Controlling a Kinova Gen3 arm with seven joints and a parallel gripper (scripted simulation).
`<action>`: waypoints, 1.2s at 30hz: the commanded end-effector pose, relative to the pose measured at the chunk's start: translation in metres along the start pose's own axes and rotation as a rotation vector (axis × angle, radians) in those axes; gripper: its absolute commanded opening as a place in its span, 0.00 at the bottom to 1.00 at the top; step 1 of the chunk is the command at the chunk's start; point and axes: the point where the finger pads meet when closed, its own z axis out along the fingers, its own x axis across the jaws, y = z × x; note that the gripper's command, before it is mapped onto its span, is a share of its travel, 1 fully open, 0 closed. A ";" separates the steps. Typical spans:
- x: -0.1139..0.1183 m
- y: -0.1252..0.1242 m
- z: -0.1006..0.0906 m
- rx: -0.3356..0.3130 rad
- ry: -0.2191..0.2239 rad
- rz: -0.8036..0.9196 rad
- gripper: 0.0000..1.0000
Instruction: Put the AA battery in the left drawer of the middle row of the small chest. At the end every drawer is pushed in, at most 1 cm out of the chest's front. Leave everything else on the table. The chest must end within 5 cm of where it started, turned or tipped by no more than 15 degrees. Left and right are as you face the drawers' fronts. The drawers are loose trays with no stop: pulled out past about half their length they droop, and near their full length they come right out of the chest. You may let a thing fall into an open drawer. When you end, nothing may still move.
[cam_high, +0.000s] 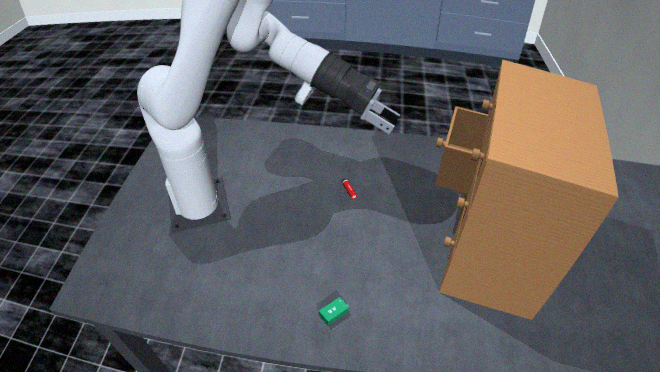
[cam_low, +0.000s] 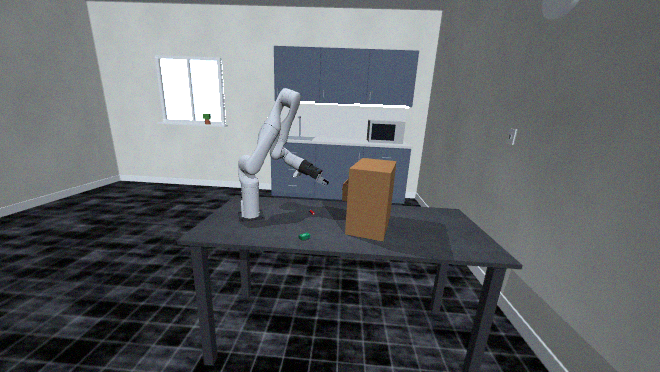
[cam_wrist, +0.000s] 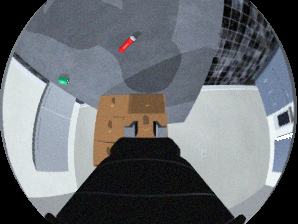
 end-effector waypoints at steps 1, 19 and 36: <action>-0.001 0.001 -0.001 -0.003 0.001 -0.010 0.67; 0.000 0.002 -0.002 0.009 -0.001 -0.008 0.67; 0.000 0.004 -0.005 0.041 -0.001 -0.011 0.67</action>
